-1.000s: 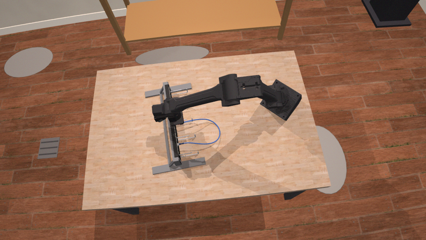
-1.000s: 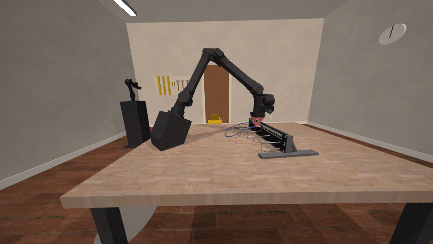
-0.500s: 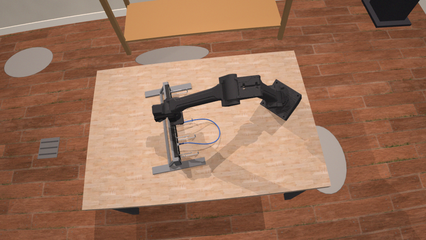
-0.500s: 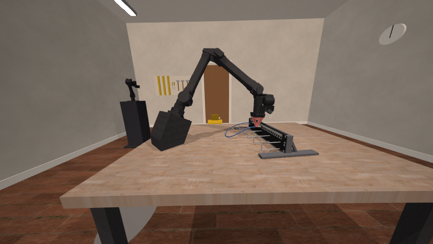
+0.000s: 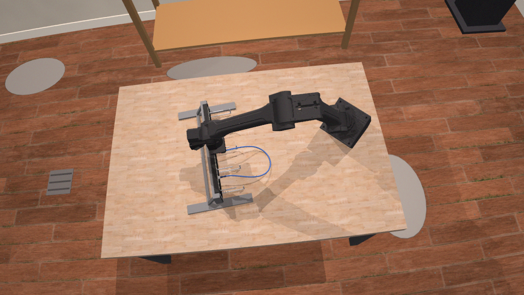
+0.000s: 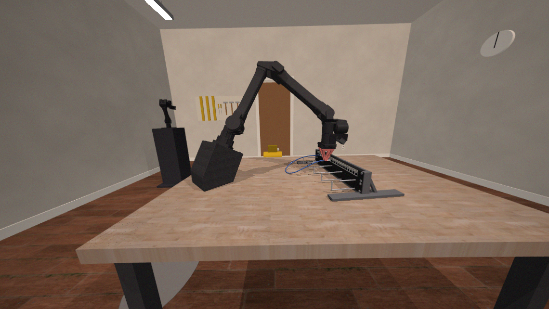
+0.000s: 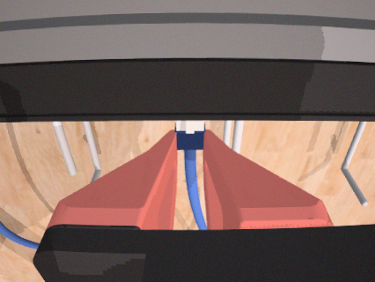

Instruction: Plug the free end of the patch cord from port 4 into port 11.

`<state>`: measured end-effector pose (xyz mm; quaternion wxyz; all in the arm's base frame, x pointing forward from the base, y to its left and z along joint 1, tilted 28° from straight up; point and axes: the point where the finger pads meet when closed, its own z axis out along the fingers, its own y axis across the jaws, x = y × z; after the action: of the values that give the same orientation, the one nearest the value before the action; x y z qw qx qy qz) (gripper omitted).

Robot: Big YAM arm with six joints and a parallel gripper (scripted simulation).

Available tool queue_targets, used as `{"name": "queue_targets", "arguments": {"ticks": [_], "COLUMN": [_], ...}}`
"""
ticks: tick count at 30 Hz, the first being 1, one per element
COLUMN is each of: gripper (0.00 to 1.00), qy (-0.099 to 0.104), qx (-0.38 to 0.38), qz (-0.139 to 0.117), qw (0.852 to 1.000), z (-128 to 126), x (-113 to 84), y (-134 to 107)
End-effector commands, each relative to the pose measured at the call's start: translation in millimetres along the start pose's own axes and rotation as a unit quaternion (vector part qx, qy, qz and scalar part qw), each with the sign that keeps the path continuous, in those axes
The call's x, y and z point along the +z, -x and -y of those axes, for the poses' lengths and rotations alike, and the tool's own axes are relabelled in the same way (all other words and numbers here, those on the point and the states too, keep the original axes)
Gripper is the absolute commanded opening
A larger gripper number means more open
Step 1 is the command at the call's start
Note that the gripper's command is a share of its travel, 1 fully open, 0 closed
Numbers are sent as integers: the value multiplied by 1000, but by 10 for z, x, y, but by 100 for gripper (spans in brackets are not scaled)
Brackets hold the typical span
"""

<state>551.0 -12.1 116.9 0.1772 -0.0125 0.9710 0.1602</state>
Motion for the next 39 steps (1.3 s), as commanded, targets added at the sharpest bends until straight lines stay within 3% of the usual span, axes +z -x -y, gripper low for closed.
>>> {"name": "queue_targets", "arguments": {"ticks": [1,39], "gripper": [0,0], "qy": [1,-1], "qx": [-9,-18], "qz": [15,23], "qw": [1000,1000], "z": [-102,-98], "x": [-45,-58], "y": [229,318]}}
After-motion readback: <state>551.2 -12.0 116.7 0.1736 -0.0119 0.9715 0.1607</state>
